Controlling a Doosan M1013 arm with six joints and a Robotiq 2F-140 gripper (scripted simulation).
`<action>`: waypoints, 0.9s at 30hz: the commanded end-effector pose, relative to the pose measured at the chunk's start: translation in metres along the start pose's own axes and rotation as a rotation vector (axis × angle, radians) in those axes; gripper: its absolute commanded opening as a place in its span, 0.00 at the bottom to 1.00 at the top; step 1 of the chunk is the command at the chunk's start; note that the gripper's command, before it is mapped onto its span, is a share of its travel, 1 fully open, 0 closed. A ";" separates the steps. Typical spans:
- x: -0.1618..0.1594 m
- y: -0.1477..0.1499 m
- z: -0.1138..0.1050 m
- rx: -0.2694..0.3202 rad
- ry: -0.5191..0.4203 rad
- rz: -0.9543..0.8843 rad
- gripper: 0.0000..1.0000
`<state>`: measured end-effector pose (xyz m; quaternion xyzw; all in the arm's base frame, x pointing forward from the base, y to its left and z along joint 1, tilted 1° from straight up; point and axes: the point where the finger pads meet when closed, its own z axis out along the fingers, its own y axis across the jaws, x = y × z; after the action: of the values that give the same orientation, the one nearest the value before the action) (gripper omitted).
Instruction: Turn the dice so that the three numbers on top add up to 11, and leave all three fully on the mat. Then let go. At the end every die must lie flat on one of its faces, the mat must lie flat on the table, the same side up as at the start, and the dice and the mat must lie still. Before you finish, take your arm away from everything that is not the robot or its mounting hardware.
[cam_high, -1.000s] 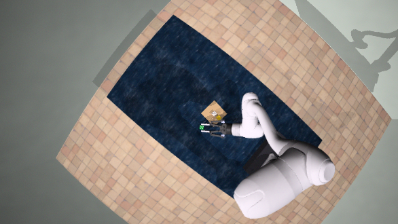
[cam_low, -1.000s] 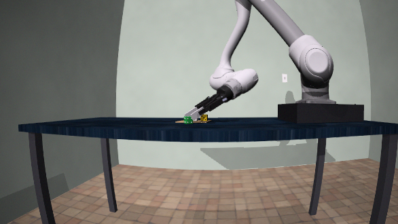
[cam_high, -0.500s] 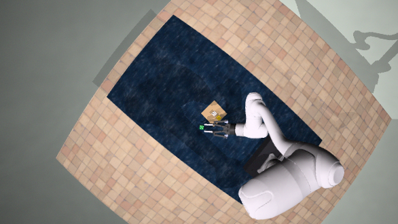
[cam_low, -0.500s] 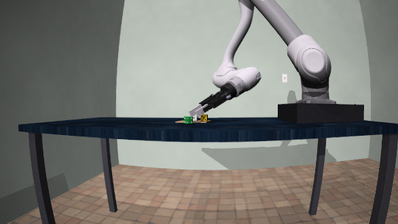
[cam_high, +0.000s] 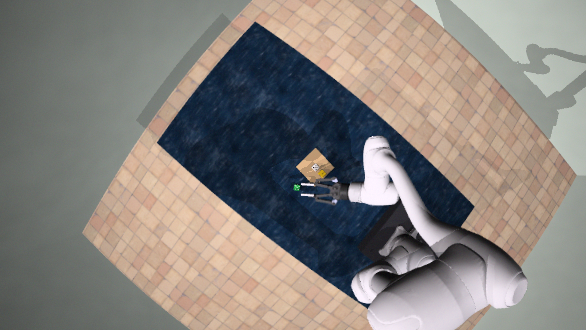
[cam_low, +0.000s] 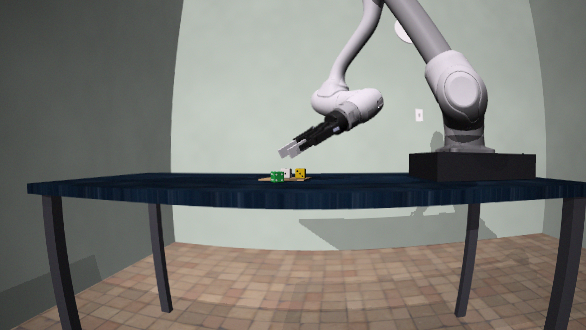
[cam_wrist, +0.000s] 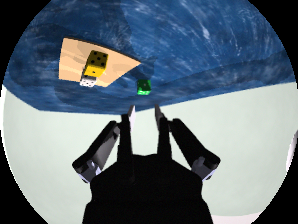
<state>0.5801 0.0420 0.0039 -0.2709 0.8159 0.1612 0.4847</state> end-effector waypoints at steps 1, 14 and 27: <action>-0.013 0.000 -0.007 -0.001 0.001 0.001 0.28; -0.021 0.005 -0.007 -0.025 0.004 0.008 0.28; -0.038 0.083 0.021 -0.360 0.168 0.097 0.28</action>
<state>0.5665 0.1060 0.0268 -0.3083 0.8193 0.2614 0.4067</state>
